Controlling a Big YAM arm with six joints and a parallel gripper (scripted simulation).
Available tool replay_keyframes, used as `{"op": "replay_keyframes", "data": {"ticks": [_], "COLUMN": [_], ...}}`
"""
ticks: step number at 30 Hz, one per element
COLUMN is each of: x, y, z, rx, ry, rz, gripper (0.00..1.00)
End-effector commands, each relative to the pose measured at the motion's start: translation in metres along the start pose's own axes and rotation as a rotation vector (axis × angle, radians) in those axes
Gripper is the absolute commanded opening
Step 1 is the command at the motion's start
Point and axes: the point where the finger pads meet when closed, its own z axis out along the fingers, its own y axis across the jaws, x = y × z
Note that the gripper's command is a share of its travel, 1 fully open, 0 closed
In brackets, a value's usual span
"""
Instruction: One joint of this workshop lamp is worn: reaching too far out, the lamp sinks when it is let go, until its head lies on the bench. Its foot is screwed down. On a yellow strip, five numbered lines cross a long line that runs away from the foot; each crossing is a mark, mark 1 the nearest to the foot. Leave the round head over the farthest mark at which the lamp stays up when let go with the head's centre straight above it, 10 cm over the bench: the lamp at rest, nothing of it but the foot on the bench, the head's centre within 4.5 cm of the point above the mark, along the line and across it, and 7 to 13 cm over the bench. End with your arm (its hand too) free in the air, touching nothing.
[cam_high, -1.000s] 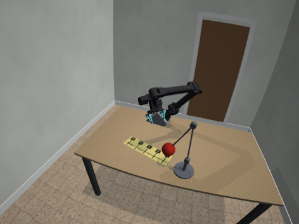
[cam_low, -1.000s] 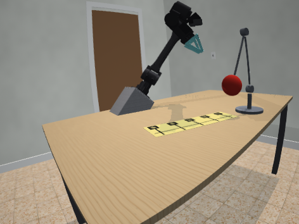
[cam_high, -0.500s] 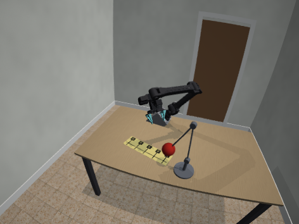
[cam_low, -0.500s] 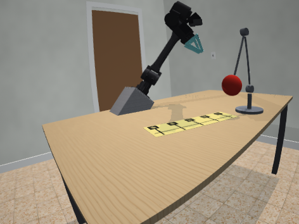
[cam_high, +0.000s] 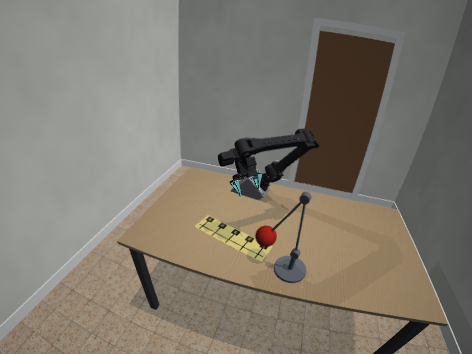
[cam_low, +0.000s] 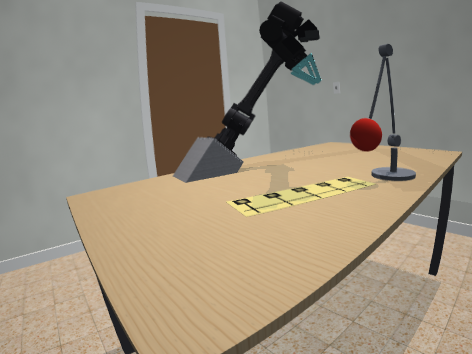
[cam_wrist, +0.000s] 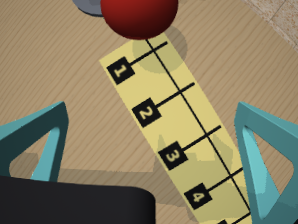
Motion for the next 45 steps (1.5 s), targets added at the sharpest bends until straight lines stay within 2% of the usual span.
{"op": "replay_keyframes", "data": {"ticks": [1, 9, 24, 45], "x": [-0.013, -0.016, -0.003, -0.01], "y": [-0.001, -0.001, 0.0, 0.0], "z": [0.002, 0.003, -0.003, 0.001], "rx": [-0.004, 0.006, -0.018, -0.015], "ry": [-0.007, -0.002, -0.013, -0.011], "rz": [-0.019, -0.007, -0.037, -0.033], "gripper": [1.0, 1.0, 1.0, 1.0]}}
